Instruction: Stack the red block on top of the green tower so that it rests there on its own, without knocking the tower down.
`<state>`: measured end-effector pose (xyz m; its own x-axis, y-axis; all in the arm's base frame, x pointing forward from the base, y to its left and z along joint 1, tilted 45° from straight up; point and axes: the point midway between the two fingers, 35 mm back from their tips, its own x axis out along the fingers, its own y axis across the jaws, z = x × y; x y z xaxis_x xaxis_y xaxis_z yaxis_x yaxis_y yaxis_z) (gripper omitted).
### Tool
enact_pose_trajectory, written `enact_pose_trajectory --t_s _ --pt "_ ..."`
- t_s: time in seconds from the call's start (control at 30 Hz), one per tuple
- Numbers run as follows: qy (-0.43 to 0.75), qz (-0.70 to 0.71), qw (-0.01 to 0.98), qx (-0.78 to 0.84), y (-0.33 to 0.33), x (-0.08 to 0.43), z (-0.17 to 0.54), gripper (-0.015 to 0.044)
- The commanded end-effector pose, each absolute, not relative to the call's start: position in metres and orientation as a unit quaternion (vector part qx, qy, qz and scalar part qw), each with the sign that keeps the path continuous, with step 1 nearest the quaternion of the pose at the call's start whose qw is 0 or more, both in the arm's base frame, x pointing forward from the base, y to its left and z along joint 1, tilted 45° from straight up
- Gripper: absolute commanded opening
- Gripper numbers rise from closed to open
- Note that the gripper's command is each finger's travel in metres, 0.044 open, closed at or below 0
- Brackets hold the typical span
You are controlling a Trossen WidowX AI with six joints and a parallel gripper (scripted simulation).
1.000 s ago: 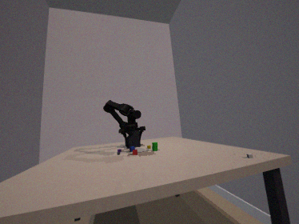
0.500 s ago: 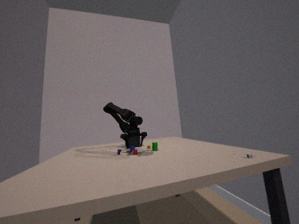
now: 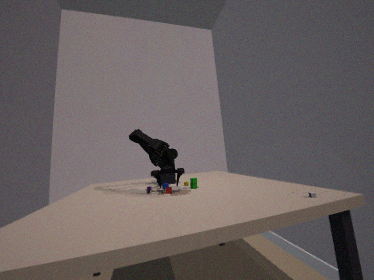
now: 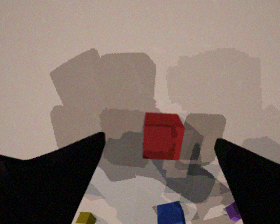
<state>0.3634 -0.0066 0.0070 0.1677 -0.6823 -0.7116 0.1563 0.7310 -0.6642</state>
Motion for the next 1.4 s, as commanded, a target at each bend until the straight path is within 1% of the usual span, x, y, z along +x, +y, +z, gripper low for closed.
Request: enact_pose_trajectory --t_s 0.0,0.83,1.23,1.37 --pt "0.580 -0.288 0.726 -0.232 -0.013 0.363 0.001 0.0440" --pt "0.580 -0.289 0.727 -0.229 -0.023 0.364 -0.009 0.0440" --pt "0.580 -0.289 0.727 -0.229 -0.023 0.364 -0.009 0.0125" --pt "0.580 -0.289 0.727 -0.229 -0.023 0.364 -0.009 0.0098"
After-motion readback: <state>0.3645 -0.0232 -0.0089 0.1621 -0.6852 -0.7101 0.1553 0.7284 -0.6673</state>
